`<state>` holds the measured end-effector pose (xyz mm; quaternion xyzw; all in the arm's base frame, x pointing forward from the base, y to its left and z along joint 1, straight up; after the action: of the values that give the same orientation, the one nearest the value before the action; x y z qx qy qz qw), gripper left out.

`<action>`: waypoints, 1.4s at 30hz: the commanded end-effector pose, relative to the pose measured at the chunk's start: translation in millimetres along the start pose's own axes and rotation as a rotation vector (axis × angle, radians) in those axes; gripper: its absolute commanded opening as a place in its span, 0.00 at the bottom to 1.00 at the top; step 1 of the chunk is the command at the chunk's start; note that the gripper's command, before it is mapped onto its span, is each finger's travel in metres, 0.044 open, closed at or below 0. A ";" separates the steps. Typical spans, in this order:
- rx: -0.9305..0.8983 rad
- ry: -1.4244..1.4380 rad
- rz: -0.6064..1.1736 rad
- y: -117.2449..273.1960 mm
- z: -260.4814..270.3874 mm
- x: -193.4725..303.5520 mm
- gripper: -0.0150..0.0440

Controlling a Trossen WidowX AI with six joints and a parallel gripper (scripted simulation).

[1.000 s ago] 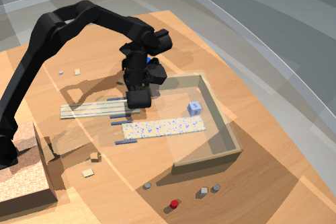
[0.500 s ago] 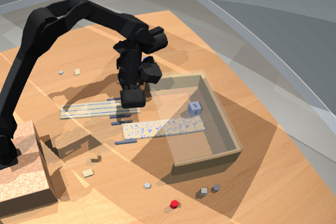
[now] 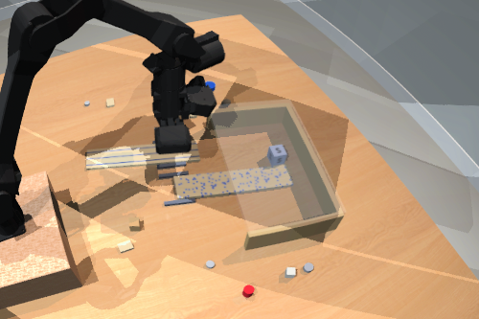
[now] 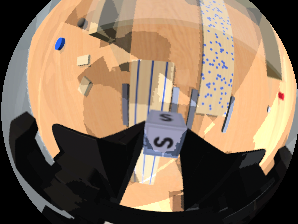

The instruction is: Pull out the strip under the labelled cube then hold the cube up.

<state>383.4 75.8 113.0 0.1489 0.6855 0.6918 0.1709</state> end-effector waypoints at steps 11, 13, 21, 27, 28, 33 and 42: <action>0.003 0.004 0.006 2.2 -26.8 35.4 0.25; 0.003 0.004 0.006 2.0 -31.0 40.9 0.25; 0.005 0.004 0.008 0.3 -48.3 63.6 0.25; 0.005 0.004 0.008 4.0 -53.5 70.4 0.25; 0.005 0.004 0.008 9.8 -53.3 70.2 0.25; 0.005 0.004 0.008 35.6 -53.4 70.3 0.25; 0.005 0.004 0.008 35.6 -53.4 70.3 0.25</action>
<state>295.4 58.4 143.9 0.1530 0.6875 0.6901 0.1666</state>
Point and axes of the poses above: the point midway between the two fingers, 35 mm back from their tips, its own y axis back along the fingers, its own z axis across the jaws, x = y × z, the point moved 10 cm from there along y, back along the fingers, and after that the axes turned 7 degrees about -y, right-handed, at the moved point
